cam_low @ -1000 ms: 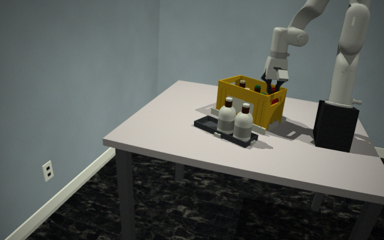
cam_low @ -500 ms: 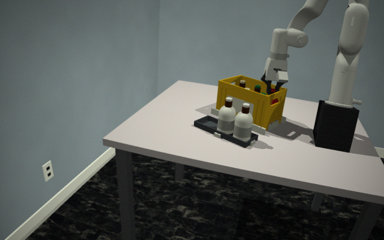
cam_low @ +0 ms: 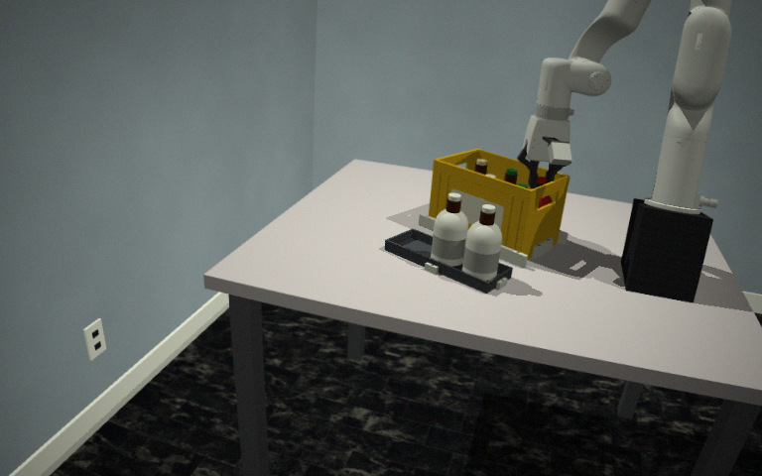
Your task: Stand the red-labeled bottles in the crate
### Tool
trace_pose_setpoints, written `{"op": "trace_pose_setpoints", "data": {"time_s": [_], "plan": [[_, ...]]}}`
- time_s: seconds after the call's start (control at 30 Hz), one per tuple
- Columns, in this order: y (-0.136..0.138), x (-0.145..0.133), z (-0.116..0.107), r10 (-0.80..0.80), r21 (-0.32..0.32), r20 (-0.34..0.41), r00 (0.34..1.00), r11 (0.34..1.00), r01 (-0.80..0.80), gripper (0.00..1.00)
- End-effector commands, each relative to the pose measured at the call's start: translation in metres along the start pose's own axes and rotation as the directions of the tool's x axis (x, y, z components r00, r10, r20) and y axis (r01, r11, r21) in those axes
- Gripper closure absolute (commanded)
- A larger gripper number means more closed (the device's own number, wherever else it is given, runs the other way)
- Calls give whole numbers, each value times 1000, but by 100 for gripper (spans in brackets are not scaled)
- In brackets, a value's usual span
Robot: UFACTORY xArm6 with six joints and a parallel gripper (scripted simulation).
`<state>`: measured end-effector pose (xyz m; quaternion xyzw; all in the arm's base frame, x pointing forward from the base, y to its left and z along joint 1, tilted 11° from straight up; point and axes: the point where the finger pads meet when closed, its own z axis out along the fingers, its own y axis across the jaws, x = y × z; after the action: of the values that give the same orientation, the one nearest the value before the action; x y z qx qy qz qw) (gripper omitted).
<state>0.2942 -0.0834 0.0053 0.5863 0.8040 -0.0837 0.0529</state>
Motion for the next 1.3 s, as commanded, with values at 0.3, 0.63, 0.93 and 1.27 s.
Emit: {"op": "trace_pose_setpoints", "data": {"time_s": [0.3,0.63,0.93,1.27], "plan": [[1,-1,0,0,-3,1,1000,1000,0,100],[1,-1,0,0,-3,1,1000,1000,0,35],[1,-1,0,0,-3,1,1000,1000,0,35],[1,-1,0,0,-3,1,1000,1000,0,35]]}}
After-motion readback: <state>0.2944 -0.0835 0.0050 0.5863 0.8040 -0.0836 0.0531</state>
